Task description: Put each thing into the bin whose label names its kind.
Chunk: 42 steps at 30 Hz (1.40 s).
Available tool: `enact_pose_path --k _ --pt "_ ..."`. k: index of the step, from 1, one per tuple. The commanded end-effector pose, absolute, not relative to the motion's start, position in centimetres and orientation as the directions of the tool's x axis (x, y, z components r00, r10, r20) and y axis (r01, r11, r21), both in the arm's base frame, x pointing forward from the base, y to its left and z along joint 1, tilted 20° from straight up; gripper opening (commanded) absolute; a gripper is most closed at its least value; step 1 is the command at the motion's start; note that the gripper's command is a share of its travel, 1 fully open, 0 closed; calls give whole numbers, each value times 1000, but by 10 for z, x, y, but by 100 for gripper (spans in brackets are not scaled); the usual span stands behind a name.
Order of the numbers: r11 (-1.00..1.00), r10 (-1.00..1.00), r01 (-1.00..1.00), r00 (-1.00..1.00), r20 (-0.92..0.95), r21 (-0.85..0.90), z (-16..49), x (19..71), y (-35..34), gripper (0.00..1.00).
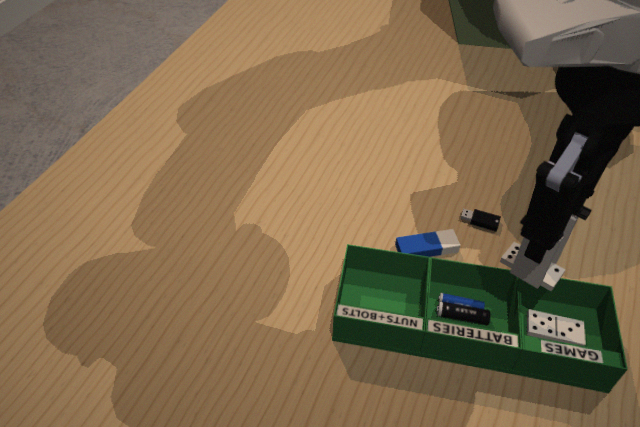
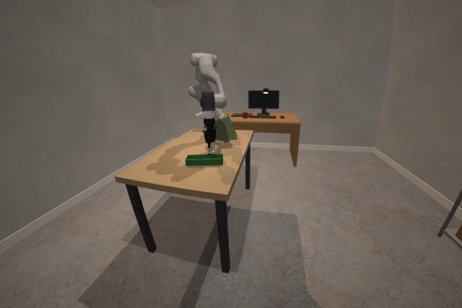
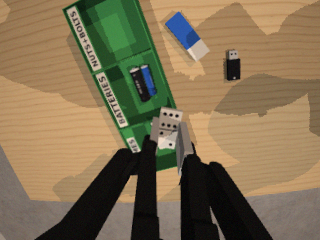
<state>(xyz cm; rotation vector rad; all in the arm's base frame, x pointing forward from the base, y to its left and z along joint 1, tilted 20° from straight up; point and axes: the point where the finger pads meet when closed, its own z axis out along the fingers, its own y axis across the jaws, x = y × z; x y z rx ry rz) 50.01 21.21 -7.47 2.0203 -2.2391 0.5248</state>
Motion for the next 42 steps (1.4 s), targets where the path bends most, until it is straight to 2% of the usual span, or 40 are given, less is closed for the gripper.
enact_pose_path --k 1,8,19,42 --pt "-29 -949 -989 -19 316 -147 -80 499 216 13" --pt "-208 -929 -973 166 332 -96 -91 507 253 13" --pt "-391 -864 -921 364 349 -8 -91 506 251 13" --pt "-391 -864 -921 364 349 -8 -91 507 252 13"
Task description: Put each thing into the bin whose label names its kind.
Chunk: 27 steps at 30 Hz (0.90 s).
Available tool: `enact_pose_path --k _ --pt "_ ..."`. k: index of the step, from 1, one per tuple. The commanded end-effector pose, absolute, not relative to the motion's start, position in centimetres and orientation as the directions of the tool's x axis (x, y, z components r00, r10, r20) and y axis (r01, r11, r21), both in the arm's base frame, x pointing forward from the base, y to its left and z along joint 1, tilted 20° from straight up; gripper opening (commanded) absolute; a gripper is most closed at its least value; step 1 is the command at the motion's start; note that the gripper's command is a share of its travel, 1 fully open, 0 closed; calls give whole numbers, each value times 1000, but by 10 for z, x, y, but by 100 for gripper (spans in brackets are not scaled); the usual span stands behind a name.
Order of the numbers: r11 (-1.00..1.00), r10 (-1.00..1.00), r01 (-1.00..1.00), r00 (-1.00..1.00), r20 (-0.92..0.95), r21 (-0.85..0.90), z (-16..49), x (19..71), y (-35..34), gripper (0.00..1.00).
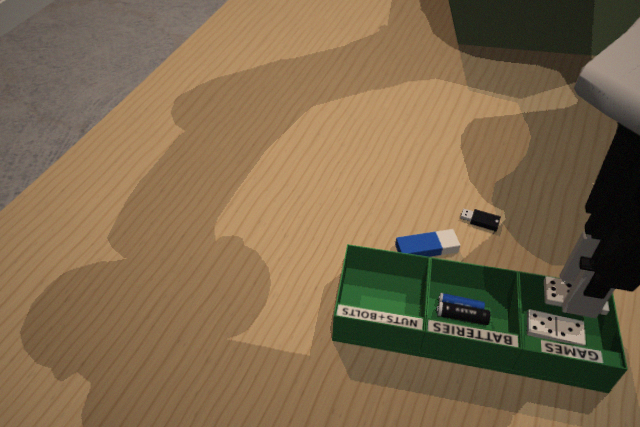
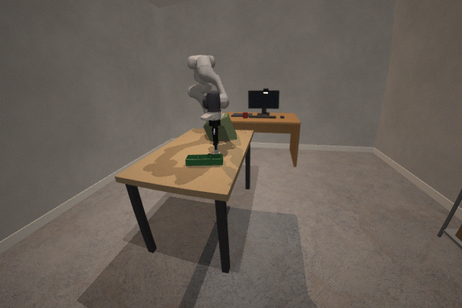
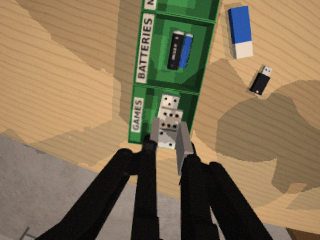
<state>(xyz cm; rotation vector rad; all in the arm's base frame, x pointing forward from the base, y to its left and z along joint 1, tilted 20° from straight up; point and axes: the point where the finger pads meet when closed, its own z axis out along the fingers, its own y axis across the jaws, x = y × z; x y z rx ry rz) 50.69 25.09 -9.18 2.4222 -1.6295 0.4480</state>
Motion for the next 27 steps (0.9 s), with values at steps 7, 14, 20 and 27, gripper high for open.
enact_pose_path --k 7,14,20,27 --pt "-391 -864 -921 364 349 -8 -104 509 247 13" --pt "-391 -864 -921 364 349 -8 -113 511 244 13" --pt "-391 -864 -921 364 349 -8 -125 512 240 13" --pt "-391 -864 -921 364 349 -8 -132 514 238 13"
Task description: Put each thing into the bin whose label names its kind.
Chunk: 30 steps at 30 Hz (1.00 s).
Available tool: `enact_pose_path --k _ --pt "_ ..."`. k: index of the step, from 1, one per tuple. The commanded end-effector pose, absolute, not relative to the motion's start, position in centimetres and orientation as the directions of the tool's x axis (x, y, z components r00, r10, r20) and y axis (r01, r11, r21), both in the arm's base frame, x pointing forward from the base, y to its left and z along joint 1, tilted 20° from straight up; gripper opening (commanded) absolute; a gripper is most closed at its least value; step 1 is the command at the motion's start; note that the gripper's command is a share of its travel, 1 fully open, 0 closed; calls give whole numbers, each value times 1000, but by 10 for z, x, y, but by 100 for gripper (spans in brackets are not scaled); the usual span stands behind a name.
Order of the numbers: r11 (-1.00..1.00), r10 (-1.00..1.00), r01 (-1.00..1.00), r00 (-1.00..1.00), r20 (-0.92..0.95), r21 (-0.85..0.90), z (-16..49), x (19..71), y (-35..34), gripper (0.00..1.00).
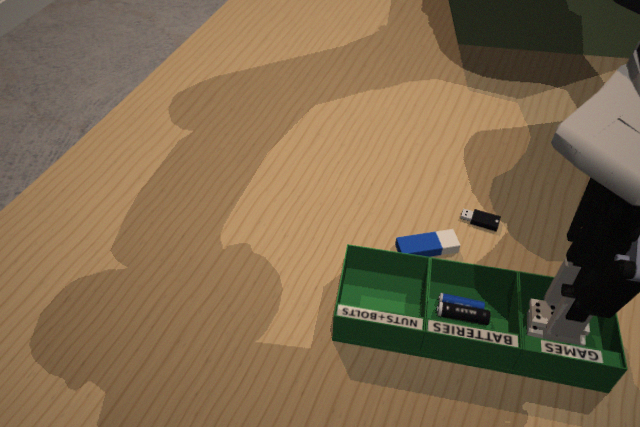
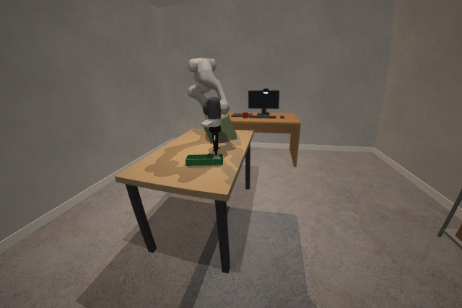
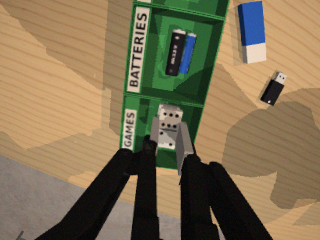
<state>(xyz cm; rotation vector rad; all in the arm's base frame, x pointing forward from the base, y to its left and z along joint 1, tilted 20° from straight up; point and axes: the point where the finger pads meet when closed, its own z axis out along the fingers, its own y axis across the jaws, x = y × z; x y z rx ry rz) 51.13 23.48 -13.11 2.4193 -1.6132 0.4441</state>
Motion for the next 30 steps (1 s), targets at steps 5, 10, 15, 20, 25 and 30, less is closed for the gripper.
enact_pose_path --k 5,10,15,20,25,30 --pt "-391 -864 -921 364 349 -8 -133 515 239 13" --pt "-391 -864 -921 364 349 -8 -133 515 239 13" --pt "-391 -864 -921 364 349 -8 -133 514 239 19" --pt "-391 -864 -921 364 349 -8 -133 514 239 19" --pt "-391 -864 -921 364 349 -8 -133 514 239 19" --pt "-391 -864 -921 364 349 -8 -133 514 239 19"
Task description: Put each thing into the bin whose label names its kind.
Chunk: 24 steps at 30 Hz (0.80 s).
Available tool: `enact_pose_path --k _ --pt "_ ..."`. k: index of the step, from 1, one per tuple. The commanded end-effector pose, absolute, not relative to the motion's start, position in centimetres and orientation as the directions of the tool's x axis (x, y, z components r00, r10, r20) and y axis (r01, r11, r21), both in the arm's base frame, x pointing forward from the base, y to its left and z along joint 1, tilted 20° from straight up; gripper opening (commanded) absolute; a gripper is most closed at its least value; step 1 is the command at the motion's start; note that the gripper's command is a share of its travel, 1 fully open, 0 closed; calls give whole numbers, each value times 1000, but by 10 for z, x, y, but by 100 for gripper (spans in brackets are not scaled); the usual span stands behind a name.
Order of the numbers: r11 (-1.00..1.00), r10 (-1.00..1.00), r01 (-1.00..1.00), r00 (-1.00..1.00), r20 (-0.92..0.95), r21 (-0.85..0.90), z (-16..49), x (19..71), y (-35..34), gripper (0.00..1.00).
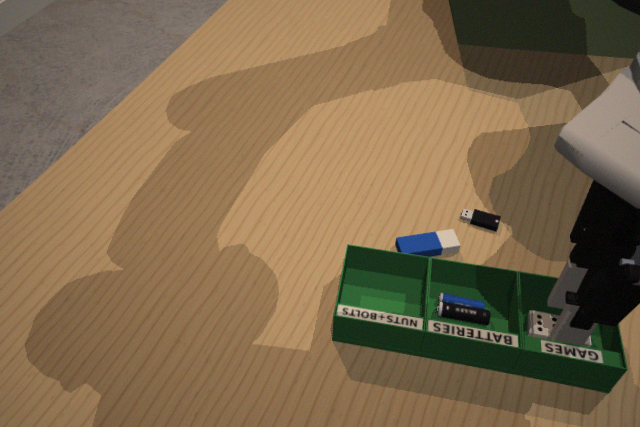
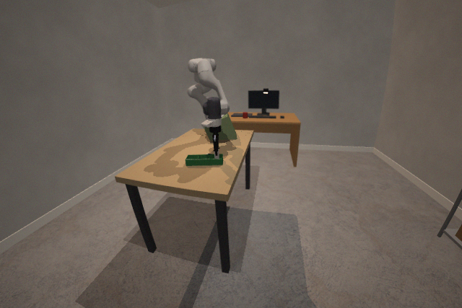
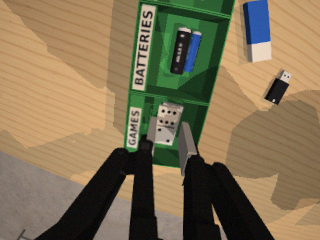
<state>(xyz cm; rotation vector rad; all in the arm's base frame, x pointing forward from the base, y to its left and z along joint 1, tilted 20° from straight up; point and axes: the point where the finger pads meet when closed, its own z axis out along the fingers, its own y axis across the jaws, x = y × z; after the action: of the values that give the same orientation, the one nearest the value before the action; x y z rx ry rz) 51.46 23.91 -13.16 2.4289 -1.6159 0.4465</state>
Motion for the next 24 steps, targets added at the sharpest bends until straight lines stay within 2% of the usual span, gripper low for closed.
enact_pose_path --k 1,24 --pt "-391 -864 -921 364 349 -8 -133 514 239 19" --pt "-391 -864 -921 364 349 -8 -109 511 247 19"
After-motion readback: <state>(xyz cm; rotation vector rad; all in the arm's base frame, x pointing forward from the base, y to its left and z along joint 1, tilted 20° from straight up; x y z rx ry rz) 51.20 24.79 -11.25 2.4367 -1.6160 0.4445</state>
